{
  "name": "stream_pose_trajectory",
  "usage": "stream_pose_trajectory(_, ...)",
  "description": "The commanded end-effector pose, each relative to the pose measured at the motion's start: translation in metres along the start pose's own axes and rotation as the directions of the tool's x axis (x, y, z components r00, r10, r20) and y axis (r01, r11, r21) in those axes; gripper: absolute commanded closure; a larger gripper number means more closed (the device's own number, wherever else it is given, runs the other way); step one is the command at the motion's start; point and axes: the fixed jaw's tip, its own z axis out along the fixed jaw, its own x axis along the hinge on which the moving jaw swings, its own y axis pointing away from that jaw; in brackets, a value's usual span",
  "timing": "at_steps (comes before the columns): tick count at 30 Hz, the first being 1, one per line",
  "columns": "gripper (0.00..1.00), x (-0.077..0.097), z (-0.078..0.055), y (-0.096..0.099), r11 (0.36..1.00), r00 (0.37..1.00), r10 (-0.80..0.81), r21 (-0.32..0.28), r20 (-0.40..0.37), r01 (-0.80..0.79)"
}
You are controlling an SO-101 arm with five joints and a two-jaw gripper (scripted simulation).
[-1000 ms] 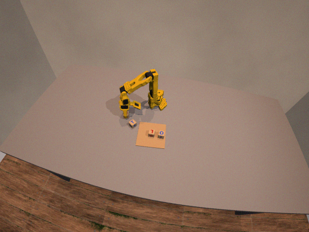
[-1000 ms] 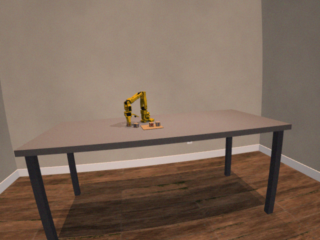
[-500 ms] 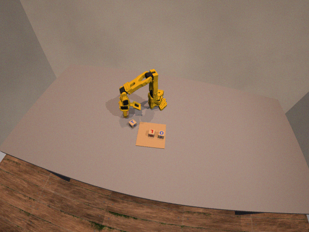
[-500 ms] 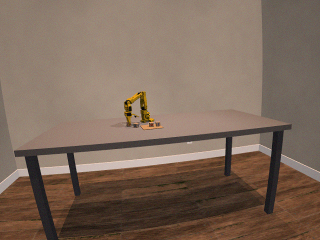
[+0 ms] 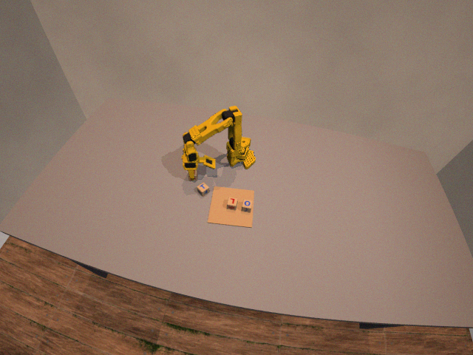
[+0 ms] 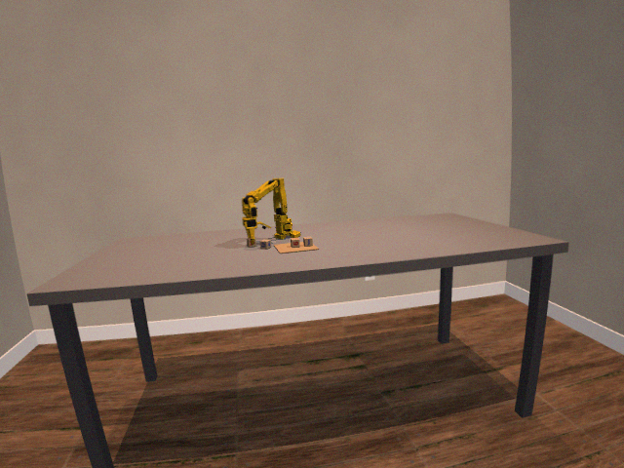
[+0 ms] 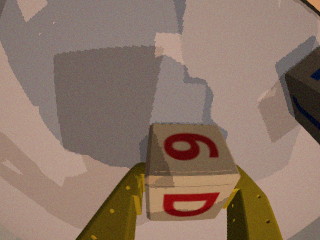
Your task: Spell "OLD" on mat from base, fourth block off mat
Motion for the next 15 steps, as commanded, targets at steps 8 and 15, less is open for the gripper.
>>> stream_pose_trajectory(8, 1.00, 0.0080, -0.0088, -0.0044, 1.000, 0.999, -0.001, 0.021, -0.053, 0.002)
stream_pose_trajectory(15, 1.00, 0.0081, -0.0097, -0.0044, 1.000, 0.999, -0.001, 0.021, -0.053, 0.002)
